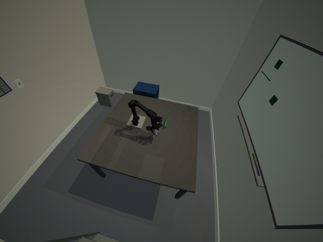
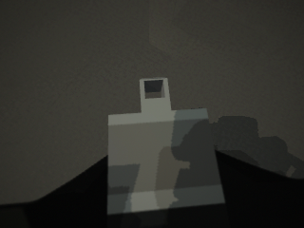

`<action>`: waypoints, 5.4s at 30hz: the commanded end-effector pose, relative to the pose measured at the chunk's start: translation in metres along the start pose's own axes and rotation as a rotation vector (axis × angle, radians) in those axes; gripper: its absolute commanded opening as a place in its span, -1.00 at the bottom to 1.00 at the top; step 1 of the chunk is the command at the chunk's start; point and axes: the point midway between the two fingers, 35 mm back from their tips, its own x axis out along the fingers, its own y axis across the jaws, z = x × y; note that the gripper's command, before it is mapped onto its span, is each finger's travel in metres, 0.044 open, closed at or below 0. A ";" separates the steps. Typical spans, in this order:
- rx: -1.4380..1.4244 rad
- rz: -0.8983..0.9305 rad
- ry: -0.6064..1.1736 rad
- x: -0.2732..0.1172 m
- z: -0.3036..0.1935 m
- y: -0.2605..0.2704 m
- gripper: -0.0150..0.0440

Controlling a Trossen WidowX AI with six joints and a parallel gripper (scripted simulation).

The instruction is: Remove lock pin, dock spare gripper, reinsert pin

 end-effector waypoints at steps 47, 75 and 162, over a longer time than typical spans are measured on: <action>0.101 0.415 0.817 -0.039 -0.114 -0.021 -0.49; 0.443 0.808 1.118 -0.104 -0.117 -0.007 -0.49; 0.436 0.829 1.162 -0.042 -0.118 0.027 1.00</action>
